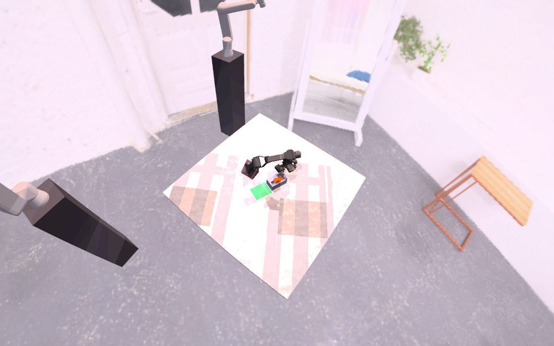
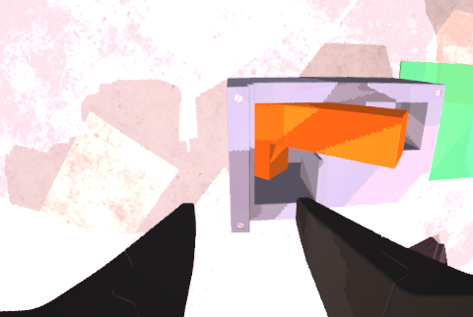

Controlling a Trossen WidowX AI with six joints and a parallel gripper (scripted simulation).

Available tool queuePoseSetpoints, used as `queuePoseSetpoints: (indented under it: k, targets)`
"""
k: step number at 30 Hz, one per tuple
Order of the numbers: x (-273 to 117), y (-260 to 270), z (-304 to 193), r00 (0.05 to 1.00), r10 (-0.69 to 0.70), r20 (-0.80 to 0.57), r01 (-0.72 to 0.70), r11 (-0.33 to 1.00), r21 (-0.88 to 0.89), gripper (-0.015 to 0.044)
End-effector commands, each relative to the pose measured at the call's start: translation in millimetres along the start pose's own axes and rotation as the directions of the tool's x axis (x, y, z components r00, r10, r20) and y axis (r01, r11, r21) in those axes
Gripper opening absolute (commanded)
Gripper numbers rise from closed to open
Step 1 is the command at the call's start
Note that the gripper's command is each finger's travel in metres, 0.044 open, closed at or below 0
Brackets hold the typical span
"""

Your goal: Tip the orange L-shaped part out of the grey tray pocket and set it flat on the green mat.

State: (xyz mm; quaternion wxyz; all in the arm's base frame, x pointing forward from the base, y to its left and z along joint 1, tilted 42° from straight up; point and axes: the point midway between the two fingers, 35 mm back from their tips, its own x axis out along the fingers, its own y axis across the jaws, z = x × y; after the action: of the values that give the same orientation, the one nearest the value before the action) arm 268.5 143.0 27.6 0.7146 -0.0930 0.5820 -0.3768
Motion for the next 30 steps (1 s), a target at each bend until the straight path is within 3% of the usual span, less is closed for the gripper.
queuePoseSetpoints:
  k: [1, 6, 8, 10, 13, 19, 25, 30]
  targets:
    - [0, 0, 0, 1.000, 0.001, 0.000, -0.001, 1.000, -0.001, 0.0180]
    - [0, 0, 0, 1.000, 0.001, 0.000, -0.001, 1.000, -0.001, 0.0180]
    - [0, -2, 1, 1.000, 0.000, 0.000, 0.000, 0.999, -0.047, 0.0233]
    - [0, -7, 2, 1.000, -0.002, -0.001, 0.001, 0.989, -0.147, 0.0280]
    - [-1, -20, 4, 1.000, -0.006, -0.004, 0.004, 0.922, -0.386, 0.0280]
    - [-1, -48, 8, 1.000, -0.015, -0.010, 0.001, 0.573, -0.820, 0.0280]
    - [0, -75, 10, 1.000, -0.024, -0.016, -0.014, 0.062, -0.998, 0.0280]
    - [1, -79, 10, 1.000, -0.025, -0.016, -0.016, 0.000, -1.000, 0.0280]
